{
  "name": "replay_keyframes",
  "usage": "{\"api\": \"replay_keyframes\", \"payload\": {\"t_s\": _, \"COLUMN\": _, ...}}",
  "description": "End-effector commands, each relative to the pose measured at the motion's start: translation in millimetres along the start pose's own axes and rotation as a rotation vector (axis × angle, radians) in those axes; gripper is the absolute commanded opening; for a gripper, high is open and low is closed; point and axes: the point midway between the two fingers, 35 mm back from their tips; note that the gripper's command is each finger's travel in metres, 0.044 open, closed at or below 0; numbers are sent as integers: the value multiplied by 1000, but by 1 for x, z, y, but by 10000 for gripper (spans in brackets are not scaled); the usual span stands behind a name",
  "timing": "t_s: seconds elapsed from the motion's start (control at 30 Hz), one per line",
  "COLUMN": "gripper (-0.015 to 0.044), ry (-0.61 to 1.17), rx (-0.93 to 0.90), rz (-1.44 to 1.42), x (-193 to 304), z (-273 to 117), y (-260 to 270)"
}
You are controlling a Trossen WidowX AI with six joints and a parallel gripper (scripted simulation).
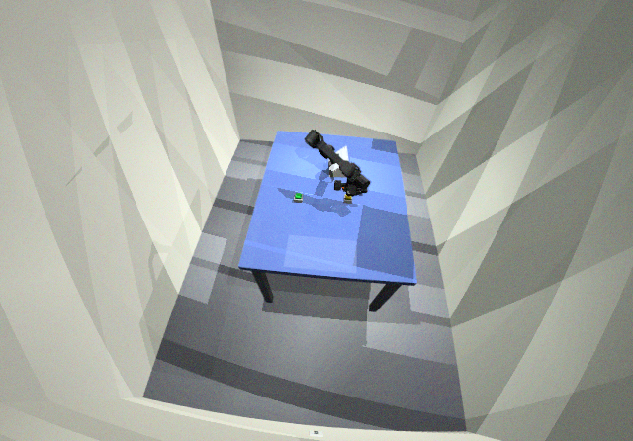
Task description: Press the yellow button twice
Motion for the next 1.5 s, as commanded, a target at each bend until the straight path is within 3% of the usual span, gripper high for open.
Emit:
{"api": "replay_keyframes", "payload": {"t_s": 0.0, "gripper": 20, "ry": -1, "rx": 9, "rz": -8, "x": 2, "z": 8, "y": -2}}
{"api": "replay_keyframes", "payload": {"t_s": 0.83, "gripper": 20, "ry": -1, "rx": 9, "rz": -8, "x": 2, "z": 13, "y": -2}}
{"api": "replay_keyframes", "payload": {"t_s": 0.97, "gripper": 20, "ry": 0, "rx": 7, "rz": -8, "x": 2, "z": -17, "y": -1}}
{"api": "replay_keyframes", "payload": {"t_s": 1.1, "gripper": 20, "ry": 0, "rx": 8, "rz": -8, "x": 2, "z": -19, "y": -1}}
{"api": "replay_keyframes", "payload": {"t_s": 1.23, "gripper": 125, "ry": 1, "rx": 0, "rz": -8, "x": 5, "z": -29, "y": 15}}
{"api": "replay_keyframes", "payload": {"t_s": 1.47, "gripper": 309, "ry": 5, "rx": -10, "rz": -6, "x": 42, "z": -74, "y": 89}}
Point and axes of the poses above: the point midway between the two fingers, 35 mm back from their tips, its own z axis out along the fingers, its own y axis across the jaws, x = y × z, and after that the axes turned 13 degrees about z, right-handed
